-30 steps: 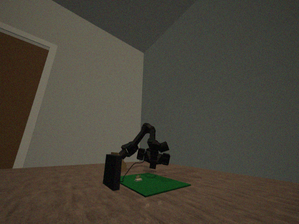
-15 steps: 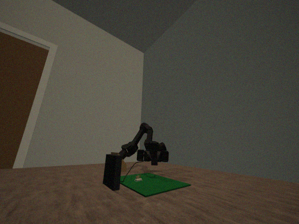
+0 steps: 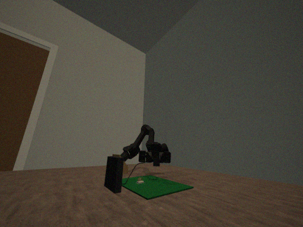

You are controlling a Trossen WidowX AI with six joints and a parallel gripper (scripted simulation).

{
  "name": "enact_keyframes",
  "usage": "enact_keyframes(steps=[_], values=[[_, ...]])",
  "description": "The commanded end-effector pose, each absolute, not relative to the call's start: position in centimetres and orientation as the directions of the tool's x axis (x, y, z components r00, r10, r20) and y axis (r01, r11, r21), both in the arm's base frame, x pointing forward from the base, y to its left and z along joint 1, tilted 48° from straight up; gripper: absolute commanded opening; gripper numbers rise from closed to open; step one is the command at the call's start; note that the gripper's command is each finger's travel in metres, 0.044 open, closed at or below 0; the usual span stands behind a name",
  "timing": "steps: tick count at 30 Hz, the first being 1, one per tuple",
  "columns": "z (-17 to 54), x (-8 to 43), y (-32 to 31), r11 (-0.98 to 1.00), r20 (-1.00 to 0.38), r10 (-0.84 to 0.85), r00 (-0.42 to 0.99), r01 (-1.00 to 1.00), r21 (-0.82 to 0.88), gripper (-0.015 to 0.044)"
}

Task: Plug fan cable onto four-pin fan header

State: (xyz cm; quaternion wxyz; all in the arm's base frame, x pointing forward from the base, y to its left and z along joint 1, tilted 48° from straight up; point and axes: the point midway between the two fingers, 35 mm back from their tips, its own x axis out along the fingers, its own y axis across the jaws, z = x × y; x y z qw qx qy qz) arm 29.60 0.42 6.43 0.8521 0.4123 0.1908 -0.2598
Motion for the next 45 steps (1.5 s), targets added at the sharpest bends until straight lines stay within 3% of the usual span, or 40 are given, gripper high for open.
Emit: enact_keyframes(steps=[1,45], values=[[6.6,29.6,0.2,0.527,-0.539,-0.284,0.792,0.599,0.602,0.0],[4.7,29.6,2.3,0.519,-0.537,-0.288,0.793,0.601,0.608,0.0]])
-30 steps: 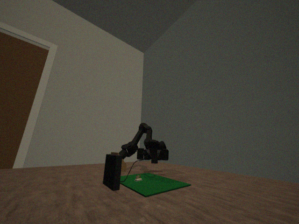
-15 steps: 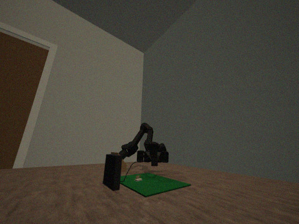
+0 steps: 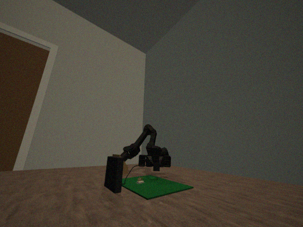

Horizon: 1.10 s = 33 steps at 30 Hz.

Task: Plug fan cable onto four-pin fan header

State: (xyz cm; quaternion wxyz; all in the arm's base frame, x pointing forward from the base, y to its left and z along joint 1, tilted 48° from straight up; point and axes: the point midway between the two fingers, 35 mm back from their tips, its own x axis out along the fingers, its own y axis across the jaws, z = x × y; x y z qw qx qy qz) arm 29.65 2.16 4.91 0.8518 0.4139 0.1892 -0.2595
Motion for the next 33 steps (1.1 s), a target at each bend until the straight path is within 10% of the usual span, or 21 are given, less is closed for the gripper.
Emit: enact_keyframes(steps=[1,33], values=[[4.6,29.6,2.4,0.519,-0.537,-0.288,0.793,0.601,0.608,0.0],[2.7,29.7,4.4,0.519,-0.538,-0.288,0.792,0.601,0.608,0.0]])
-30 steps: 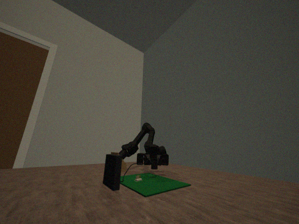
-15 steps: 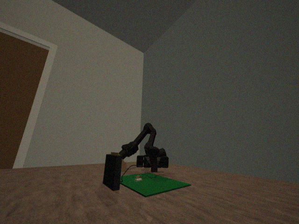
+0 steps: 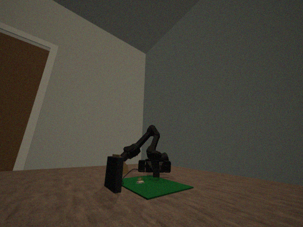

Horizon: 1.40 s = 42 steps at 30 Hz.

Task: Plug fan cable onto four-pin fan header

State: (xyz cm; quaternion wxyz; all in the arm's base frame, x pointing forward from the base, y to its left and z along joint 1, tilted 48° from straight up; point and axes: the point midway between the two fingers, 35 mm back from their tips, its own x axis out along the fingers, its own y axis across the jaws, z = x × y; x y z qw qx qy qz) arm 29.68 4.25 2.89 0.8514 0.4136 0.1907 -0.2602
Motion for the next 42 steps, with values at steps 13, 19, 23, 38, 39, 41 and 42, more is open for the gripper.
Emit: enact_keyframes(steps=[13,19,23,38,39,41,42], values=[[1.96,29.74,5.26,0.518,-0.539,-0.288,0.792,0.602,0.608,0.0],[1.93,29.71,5.27,0.522,-0.541,-0.285,0.791,0.601,0.605,0.0],[1.93,29.71,5.27,0.522,-0.541,-0.285,0.791,0.601,0.605,0.0],[1.93,29.71,5.27,0.522,-0.541,-0.285,0.791,0.601,0.605,0.0],[1.93,29.71,5.27,0.522,-0.541,-0.285,0.791,0.601,0.605,0.0],[1.93,29.71,5.27,0.522,-0.541,-0.285,0.791,0.601,0.605,0.0],[1.93,29.71,5.27,0.522,-0.541,-0.285,0.791,0.601,0.605,0.0]])
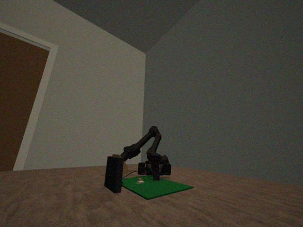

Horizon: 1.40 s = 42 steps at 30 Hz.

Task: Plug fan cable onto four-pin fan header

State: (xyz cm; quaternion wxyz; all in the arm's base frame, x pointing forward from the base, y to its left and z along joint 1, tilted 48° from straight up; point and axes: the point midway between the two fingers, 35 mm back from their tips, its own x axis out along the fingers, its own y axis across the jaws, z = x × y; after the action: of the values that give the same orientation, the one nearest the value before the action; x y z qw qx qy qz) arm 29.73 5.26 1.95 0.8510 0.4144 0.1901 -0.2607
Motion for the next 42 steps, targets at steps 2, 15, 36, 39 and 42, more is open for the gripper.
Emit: enact_keyframes(steps=[2,15,36,39,42], values=[[1.93,29.71,5.27,0.522,-0.541,-0.285,0.791,0.601,0.605,0.0],[1.93,29.71,5.27,0.522,-0.541,-0.285,0.791,0.601,0.605,0.0],[1.96,29.73,5.26,0.521,-0.54,-0.286,0.792,0.601,0.606,0.0205],[1.96,29.73,5.26,0.521,-0.54,-0.286,0.792,0.601,0.606,0.0205],[1.96,29.73,5.26,0.521,-0.54,-0.286,0.792,0.601,0.606,0.0205]])
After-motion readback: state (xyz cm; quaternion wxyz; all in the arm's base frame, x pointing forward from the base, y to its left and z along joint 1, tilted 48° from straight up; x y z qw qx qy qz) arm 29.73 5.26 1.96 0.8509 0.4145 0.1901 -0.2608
